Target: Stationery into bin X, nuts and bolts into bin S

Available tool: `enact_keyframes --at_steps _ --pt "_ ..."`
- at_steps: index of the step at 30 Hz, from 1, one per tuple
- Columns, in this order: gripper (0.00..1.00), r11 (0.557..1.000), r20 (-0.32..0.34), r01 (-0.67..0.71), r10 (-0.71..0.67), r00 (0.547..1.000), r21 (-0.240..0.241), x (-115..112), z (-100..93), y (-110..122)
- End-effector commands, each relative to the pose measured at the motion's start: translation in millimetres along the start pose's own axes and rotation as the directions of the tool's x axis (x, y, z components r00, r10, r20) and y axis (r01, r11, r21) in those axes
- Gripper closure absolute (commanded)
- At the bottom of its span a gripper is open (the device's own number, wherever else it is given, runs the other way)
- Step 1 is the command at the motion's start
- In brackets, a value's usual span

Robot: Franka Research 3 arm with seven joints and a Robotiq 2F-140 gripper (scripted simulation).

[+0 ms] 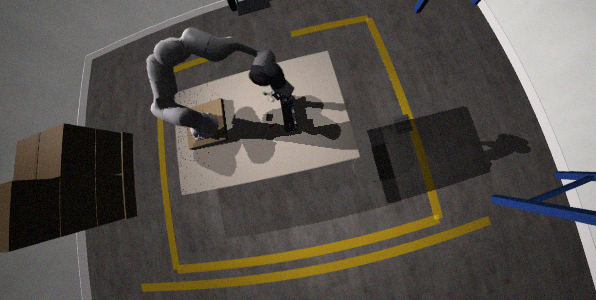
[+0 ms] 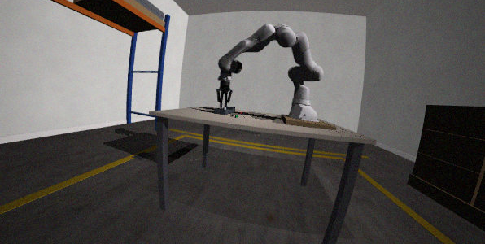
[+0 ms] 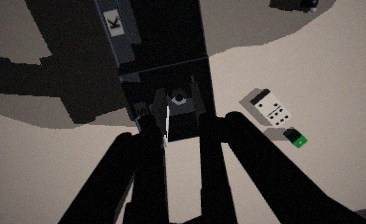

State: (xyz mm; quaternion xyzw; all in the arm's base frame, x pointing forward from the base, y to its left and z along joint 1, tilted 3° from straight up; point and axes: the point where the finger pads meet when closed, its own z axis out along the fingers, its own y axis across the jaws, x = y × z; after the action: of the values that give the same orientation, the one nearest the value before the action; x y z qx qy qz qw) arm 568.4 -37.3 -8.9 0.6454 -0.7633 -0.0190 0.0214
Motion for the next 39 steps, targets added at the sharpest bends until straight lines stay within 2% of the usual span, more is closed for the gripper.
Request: enact_keyframes --at_steps 1,5,29,32,39 --pt "0.81 1.000 0.001 0.004 -0.004 1.000 0.002 -1.1 0.5 -0.8" --pt "0.81 1.000 0.001 0.004 -0.004 1.000 0.002 -1.1 0.5 -0.8" --pt "0.81 1.000 0.001 0.004 -0.004 1.000 0.002 -1.1 -28.9 -0.7" --pt "0.81 1.000 0.001 0.004 -0.004 1.000 0.002 -1.1 -43.9 -0.7" --pt "0.81 1.000 0.001 0.004 -0.004 1.000 0.002 -1.1 -50.9 -0.7"
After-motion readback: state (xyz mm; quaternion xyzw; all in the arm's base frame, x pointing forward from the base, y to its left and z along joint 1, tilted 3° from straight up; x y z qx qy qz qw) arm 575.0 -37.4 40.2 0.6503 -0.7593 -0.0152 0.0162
